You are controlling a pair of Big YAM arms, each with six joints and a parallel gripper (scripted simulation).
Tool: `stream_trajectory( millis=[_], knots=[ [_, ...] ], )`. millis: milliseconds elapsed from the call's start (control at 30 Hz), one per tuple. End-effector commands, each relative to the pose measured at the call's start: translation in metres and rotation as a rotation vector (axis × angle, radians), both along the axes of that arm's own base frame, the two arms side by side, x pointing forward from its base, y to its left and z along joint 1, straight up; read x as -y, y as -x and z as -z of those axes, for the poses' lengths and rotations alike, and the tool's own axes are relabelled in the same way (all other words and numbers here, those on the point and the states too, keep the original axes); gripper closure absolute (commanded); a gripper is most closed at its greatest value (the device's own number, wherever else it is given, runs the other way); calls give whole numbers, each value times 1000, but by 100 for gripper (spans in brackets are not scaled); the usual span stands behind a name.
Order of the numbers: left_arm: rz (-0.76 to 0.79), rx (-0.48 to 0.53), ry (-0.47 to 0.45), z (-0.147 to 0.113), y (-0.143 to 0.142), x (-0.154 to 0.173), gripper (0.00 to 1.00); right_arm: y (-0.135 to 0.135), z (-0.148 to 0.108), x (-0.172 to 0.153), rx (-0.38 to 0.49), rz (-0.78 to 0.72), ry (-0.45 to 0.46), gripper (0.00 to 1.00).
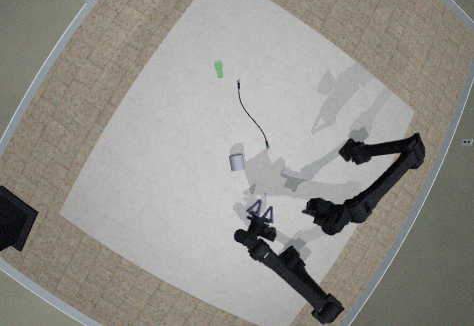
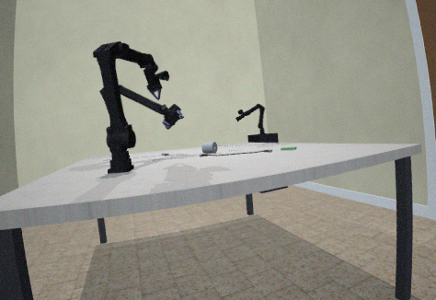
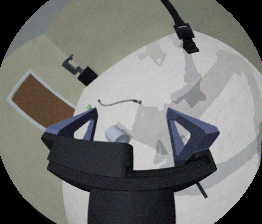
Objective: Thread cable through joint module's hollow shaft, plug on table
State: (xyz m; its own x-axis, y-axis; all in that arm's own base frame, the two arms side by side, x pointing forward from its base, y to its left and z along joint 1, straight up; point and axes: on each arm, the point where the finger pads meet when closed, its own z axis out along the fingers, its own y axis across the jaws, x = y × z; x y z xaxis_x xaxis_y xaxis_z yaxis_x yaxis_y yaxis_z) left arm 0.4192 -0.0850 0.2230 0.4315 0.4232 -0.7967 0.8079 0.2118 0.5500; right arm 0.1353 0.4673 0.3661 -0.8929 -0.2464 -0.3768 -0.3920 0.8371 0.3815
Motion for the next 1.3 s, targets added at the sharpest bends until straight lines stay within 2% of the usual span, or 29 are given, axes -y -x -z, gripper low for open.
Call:
stream_trajectory(
  millis=[0, 533, 567, 600, 700, 800, 967, 1133, 1167, 1267],
  knots=[
    [0, 10, -1, -4, -1, 0, 0, 0, -5, 0, 3, 0, -11, 100],
    [0, 10, -1, -4, -1, 0, 0, 0, -5, 0, 3, 0, -11, 100],
    [0, 43, -7, -17, -9, -2, 0, -1, -15, -5, 8, 0, -31, 100],
    [0, 67, -11, -29, -13, 0, 0, -10, -18, -3, 22, 6, -47, 100],
    [-3, 98, -18, -43, -19, 0, 0, -12, -12, 4, 23, 5, -39, 100],
    [-14, 63, -15, -34, -25, 0, 0, -19, -8, 0, 26, 6, -36, 100],
    [-41, 68, -22, -48, -26, 0, 0, -33, -16, 6, 51, 12, -67, 100],
    [-61, 42, -24, -43, -31, -1, 0, -44, -9, 3, 59, 16, -63, 100],
    [-67, 58, -29, -51, -30, -1, 0, -47, -8, 4, 61, 21, -65, 100],
    [-89, 54, -33, -58, -36, -2, 0, -60, -18, 11, 85, 33, -95, 100]
  ],
)
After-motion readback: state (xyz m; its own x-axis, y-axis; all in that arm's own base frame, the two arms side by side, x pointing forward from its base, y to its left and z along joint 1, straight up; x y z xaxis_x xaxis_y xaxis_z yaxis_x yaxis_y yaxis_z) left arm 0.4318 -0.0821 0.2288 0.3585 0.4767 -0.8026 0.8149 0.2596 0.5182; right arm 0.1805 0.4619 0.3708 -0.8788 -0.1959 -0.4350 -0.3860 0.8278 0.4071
